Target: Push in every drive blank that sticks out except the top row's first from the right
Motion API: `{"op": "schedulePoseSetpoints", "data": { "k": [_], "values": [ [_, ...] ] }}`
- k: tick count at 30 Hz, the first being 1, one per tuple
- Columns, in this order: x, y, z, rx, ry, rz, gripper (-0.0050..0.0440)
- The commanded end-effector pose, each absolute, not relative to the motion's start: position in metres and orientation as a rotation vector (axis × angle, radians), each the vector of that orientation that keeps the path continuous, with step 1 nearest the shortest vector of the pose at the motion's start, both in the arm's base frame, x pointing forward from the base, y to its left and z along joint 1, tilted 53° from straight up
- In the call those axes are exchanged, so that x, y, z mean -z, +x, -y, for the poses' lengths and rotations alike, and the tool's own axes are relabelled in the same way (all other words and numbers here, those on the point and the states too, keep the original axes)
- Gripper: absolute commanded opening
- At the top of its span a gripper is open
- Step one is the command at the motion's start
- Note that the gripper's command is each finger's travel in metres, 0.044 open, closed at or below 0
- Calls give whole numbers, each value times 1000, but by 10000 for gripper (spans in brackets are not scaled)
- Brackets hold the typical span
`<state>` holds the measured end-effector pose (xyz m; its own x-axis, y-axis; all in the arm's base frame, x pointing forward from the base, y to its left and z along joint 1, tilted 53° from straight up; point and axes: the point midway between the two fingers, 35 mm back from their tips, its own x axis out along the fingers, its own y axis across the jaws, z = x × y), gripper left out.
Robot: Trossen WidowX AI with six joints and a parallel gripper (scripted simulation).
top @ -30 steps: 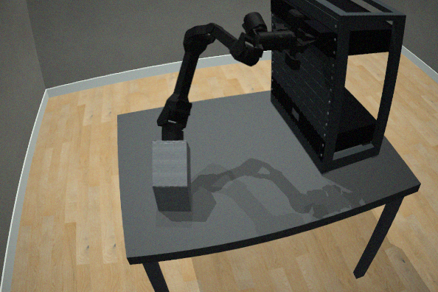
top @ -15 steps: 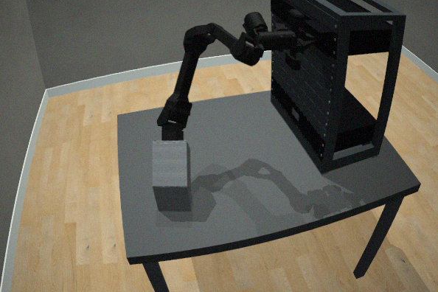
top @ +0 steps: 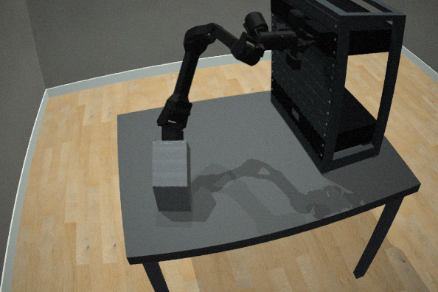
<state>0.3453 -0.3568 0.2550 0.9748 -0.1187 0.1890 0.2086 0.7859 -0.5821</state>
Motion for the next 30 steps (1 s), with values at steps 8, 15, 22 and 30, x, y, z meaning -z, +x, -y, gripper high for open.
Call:
{"op": "schedulePoseSetpoints", "data": {
  "k": [8,15,22,30],
  "values": [
    [-272,346,363,211,-680,167,0],
    [-272,346,363,211,-680,167,0],
    [-272,346,363,211,-680,167,0],
    [-275,352,364,211,-680,167,0]
  ]
}}
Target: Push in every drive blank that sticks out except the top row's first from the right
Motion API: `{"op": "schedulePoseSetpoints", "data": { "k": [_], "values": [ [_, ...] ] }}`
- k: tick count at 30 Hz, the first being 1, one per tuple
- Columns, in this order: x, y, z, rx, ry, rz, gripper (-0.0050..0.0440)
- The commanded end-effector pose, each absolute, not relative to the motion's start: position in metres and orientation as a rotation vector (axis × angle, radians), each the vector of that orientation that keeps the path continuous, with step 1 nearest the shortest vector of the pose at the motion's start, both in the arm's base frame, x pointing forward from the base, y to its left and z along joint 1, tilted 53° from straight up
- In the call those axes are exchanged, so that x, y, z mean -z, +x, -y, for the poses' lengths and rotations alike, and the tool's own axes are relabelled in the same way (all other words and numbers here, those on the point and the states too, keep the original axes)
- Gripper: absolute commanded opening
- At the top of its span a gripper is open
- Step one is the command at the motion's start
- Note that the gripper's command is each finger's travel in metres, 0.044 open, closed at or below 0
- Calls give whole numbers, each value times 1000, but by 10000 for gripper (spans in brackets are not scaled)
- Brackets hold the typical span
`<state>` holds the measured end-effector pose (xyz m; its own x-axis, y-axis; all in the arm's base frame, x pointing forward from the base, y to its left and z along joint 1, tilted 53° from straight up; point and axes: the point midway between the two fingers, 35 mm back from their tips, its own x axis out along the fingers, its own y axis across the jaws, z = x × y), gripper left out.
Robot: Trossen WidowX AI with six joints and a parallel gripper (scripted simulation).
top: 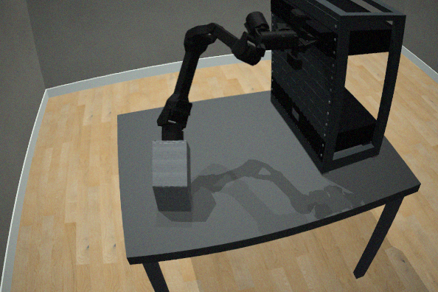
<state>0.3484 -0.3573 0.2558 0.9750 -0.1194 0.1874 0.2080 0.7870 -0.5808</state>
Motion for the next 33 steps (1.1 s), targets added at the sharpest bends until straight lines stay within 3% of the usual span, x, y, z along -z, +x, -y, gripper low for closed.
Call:
{"op": "schedulePoseSetpoints", "data": {
  "k": [1,33],
  "values": [
    [-275,352,364,211,-680,167,0],
    [-273,344,363,211,-680,167,0]
  ]
}}
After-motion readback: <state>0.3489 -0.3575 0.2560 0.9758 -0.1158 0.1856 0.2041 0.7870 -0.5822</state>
